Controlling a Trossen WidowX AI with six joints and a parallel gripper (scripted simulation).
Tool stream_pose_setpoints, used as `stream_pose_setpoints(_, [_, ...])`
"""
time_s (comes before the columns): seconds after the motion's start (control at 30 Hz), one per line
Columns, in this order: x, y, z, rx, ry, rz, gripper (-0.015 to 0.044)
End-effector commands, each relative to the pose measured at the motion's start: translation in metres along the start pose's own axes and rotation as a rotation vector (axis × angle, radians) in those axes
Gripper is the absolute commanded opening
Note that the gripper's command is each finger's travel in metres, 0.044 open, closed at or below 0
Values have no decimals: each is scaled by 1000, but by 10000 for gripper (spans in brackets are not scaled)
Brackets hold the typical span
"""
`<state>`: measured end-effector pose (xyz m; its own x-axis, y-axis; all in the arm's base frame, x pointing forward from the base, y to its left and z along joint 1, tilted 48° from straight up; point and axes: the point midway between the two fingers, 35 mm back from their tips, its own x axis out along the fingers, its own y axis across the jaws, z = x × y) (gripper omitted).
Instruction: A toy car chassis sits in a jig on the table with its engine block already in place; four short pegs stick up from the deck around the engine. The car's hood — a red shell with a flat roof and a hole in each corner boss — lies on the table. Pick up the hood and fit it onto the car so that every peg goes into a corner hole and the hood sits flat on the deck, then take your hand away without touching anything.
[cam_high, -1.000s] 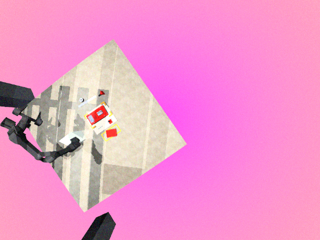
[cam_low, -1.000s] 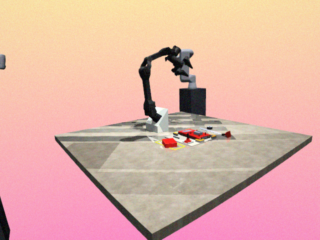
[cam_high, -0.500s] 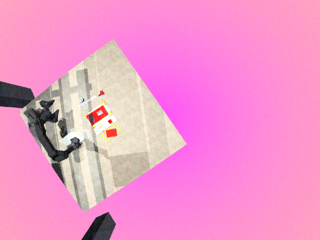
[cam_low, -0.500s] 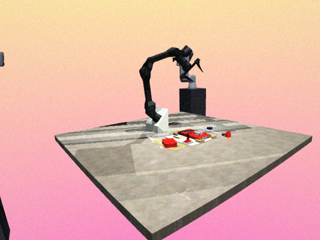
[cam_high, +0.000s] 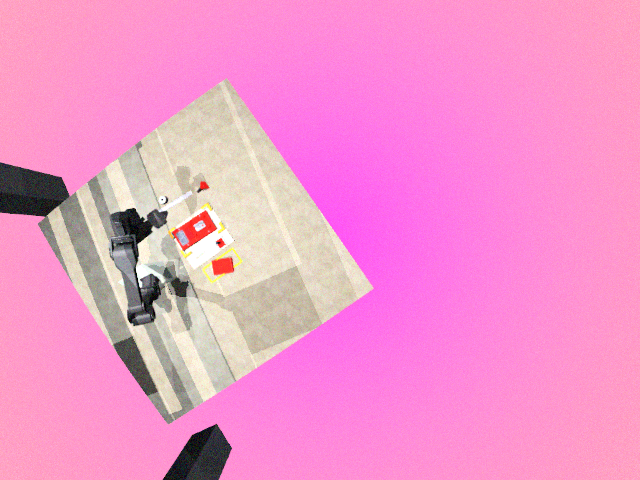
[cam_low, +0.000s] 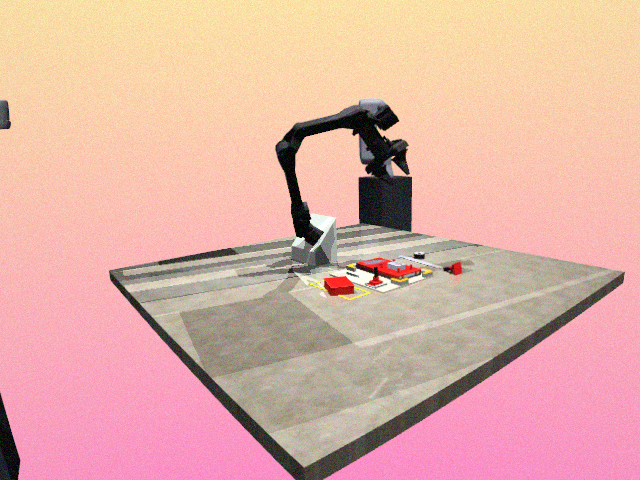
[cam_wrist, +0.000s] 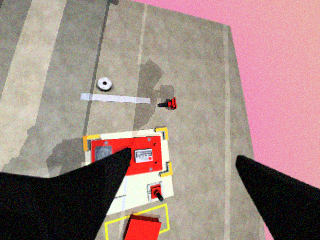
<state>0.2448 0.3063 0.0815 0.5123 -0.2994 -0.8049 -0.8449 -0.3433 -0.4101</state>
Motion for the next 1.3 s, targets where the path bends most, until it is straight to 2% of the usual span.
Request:
stream_pose_setpoints(0.0, [16, -12, -37, 215, 59, 17, 440])
stream_pose_setpoints(0.5, [74, -21, -180, 1036, 326, 32, 440])
stream_pose_setpoints(0.9, [103, 19, -295, 1716, 615, -68, 440])
stream_pose_setpoints(1.03, [104, 34, -317, 1845, 679, -105, 440])
stream_pose_setpoints(1.27, [104, 35, -318, 1850, 682, -106, 440])
